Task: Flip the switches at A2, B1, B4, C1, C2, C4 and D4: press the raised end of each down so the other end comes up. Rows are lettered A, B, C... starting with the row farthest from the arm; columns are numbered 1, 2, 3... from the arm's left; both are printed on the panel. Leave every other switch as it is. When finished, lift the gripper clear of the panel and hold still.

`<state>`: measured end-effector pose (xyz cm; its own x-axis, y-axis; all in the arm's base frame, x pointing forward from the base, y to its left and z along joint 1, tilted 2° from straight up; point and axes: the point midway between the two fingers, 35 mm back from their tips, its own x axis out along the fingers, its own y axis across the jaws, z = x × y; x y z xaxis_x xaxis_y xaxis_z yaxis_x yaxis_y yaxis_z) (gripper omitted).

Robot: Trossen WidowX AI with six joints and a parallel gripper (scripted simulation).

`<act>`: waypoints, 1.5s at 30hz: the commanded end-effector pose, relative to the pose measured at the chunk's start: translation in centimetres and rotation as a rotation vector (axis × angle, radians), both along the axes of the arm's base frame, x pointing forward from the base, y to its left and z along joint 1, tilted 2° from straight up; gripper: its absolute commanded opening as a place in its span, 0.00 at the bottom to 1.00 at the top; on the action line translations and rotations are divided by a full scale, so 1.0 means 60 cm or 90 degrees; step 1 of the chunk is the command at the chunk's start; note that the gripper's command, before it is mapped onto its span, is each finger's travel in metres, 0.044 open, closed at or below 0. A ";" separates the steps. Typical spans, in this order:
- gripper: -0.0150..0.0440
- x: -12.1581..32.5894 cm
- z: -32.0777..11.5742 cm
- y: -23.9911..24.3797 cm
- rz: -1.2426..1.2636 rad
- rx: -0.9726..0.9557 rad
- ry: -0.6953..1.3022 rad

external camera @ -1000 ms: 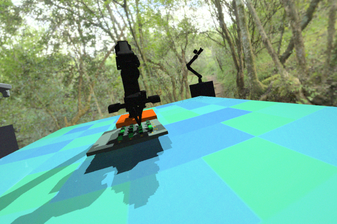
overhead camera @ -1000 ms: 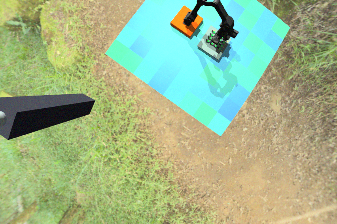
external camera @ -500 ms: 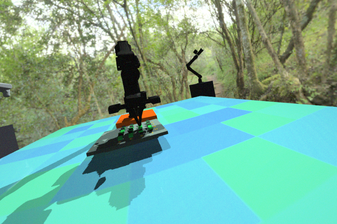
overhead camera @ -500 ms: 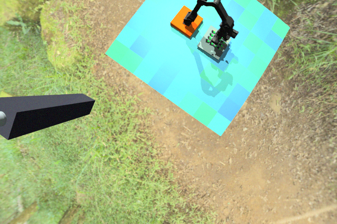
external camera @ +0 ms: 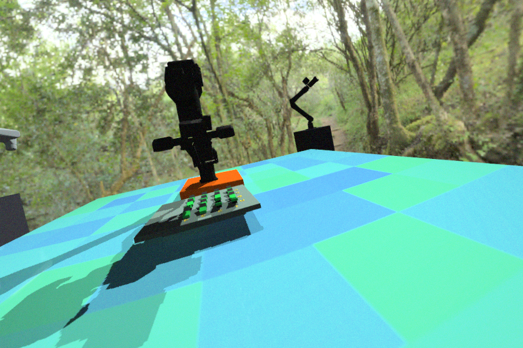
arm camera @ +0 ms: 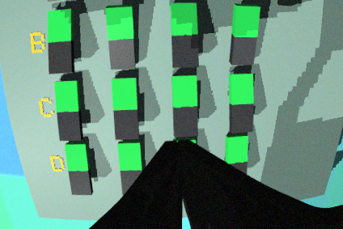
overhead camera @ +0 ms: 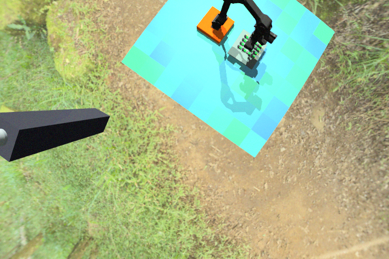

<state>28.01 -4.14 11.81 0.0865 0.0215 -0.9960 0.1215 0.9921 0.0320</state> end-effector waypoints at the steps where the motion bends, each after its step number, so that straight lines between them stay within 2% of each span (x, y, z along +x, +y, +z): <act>1: 0.25 -0.032 -0.002 -0.060 -0.009 -0.002 0.003; 6: 0.25 -0.038 -0.006 -0.070 -0.009 -0.002 0.002; 11: 0.25 -0.035 -0.061 -0.069 -0.010 -0.004 -0.013; 45: 0.25 -0.032 -0.101 -0.068 -0.010 -0.004 -0.013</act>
<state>26.37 -8.39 6.36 0.1230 0.0050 -0.9924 0.1388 0.9901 0.0222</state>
